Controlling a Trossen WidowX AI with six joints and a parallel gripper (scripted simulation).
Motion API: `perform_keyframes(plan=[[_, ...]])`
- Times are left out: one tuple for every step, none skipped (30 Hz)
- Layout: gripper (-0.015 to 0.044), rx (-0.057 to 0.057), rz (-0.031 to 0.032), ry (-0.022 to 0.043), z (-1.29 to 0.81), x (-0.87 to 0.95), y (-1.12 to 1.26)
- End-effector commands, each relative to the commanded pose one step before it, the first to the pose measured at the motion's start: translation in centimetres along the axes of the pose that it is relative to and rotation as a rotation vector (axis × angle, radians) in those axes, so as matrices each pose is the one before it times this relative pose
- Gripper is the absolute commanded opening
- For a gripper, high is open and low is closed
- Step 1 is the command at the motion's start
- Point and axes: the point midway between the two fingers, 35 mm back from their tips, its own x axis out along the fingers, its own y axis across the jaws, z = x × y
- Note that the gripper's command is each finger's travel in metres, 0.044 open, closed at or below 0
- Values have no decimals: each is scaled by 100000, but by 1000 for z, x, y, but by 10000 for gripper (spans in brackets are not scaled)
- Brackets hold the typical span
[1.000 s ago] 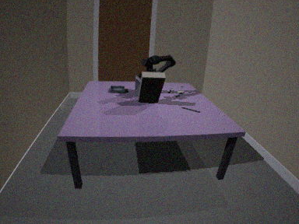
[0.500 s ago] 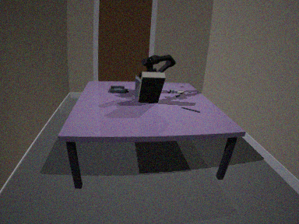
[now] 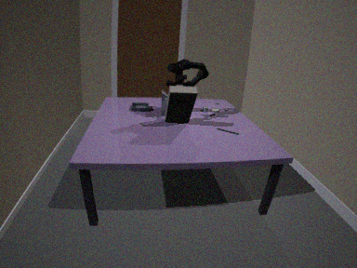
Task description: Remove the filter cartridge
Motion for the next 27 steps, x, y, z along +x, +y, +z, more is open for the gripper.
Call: perform_keyframes(plan=[[0,2223,-672,-607,208,-2508,-194],[0,526,16,-155,-3,-548,32],[0,521,42,-167,-9,-549,43],[0,516,68,-180,-14,-550,54],[0,510,93,-193,-19,-550,65],[0,408,93,-166,-19,-444,60],[0,243,64,-104,-13,-266,40],[0,81,23,-35,-5,-89,14],[0,-84,4,22,19,8,-79],[0,-252,11,66,56,23,-238],[0,-420,20,110,89,41,-399],[0,-507,27,132,99,53,-485],[0,-508,30,132,90,56,-488],[0,-508,33,131,80,60,-491],[0,-509,36,131,71,63,-493],[0,-509,38,130,61,67,-495],[0,-510,41,130,51,70,-498],[0,-510,44,129,41,74,-500],[0,-511,47,128,32,78,-501],[0,-512,50,128,22,81,-503],[0,-512,53,127,12,85,-504],[0,-513,56,126,2,89,-505],[0,-513,58,125,-8,92,-506],[0,-514,61,124,-18,96,-507],[0,-514,64,123,-28,100,-507],[0,-515,67,122,-38,104,-507],[0,-426,58,101,-39,89,-420]])
